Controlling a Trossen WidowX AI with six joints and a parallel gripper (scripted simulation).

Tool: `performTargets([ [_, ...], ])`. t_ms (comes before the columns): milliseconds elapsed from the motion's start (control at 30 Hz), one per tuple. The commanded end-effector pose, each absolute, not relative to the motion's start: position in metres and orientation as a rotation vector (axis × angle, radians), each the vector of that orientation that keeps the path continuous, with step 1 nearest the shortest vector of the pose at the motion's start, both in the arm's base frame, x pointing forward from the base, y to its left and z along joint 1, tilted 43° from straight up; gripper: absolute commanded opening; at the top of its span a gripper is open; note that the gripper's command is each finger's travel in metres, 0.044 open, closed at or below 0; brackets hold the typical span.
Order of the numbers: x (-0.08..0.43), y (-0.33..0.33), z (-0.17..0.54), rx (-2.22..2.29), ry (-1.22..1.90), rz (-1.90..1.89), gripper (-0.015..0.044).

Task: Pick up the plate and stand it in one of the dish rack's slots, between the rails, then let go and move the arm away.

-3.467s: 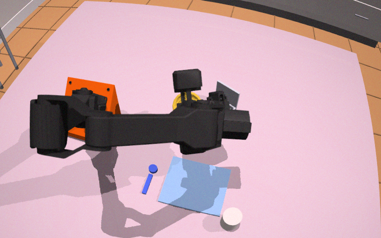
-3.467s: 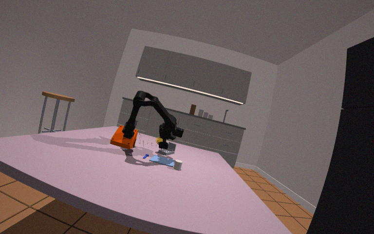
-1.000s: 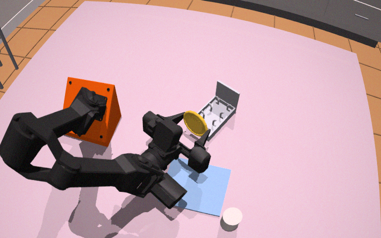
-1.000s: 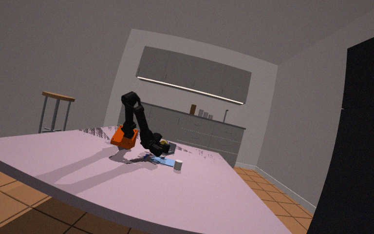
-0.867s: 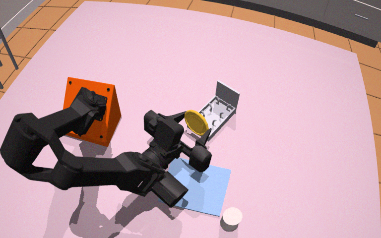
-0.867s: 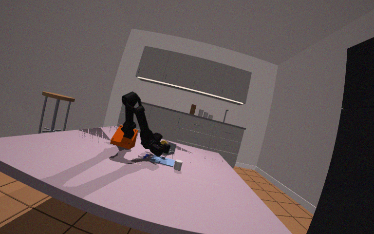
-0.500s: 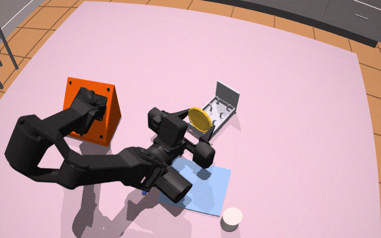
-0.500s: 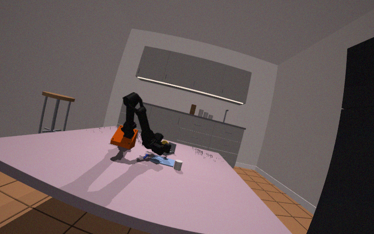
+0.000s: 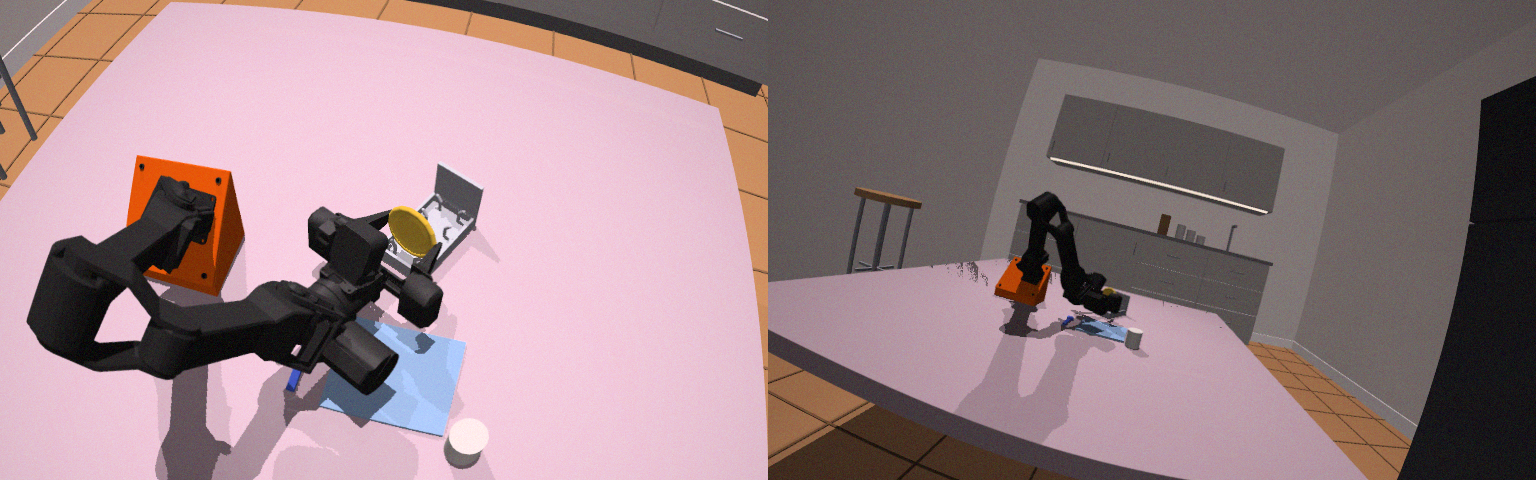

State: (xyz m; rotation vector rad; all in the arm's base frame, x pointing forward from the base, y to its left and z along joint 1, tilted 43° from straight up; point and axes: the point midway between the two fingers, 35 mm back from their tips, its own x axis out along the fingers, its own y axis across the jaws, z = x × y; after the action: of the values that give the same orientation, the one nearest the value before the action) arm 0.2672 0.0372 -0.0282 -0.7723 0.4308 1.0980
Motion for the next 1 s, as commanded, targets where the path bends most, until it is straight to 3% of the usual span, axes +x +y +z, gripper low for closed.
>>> performTargets([
  [0, 0.266, 0.040, -0.032, -0.765, 0.438, 1.100, 0.0000],
  [967, 0.269, 0.039, -0.052, -0.784, 0.428, 1.091, 0.0000],
])
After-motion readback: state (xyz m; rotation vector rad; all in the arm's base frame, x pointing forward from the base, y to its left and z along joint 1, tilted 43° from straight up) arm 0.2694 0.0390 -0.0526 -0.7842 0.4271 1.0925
